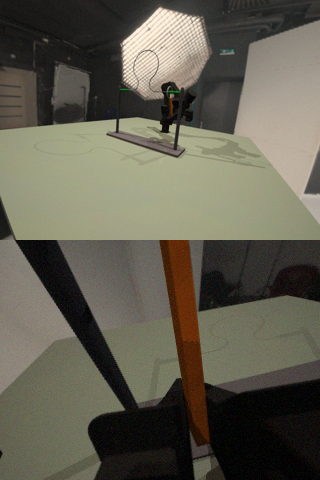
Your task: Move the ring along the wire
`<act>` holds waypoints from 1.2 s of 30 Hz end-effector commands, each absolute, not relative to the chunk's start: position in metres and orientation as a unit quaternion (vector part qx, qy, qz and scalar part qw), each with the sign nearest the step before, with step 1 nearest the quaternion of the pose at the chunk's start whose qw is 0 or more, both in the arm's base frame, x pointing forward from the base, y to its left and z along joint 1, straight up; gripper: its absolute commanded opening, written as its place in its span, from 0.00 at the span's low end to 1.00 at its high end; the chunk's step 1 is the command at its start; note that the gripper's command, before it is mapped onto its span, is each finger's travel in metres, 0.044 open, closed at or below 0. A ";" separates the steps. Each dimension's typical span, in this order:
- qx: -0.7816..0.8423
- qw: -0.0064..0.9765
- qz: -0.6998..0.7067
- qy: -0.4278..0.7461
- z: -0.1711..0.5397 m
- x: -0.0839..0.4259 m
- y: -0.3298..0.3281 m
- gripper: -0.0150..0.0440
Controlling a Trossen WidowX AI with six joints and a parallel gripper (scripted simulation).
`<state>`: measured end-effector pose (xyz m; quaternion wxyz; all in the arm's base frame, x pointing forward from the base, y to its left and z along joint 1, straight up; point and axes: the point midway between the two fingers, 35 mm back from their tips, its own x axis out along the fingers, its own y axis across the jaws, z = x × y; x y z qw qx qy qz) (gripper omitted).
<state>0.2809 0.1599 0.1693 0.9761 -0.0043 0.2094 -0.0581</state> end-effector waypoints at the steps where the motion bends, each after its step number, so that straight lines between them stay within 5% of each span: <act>1: -0.004 0.976 -0.061 0.209 0.164 0.281 0.160 0.00; 27: -0.004 0.976 -0.061 0.209 0.152 0.281 0.161 0.00; 36: -0.006 0.976 -0.059 0.210 0.152 0.281 0.161 0.40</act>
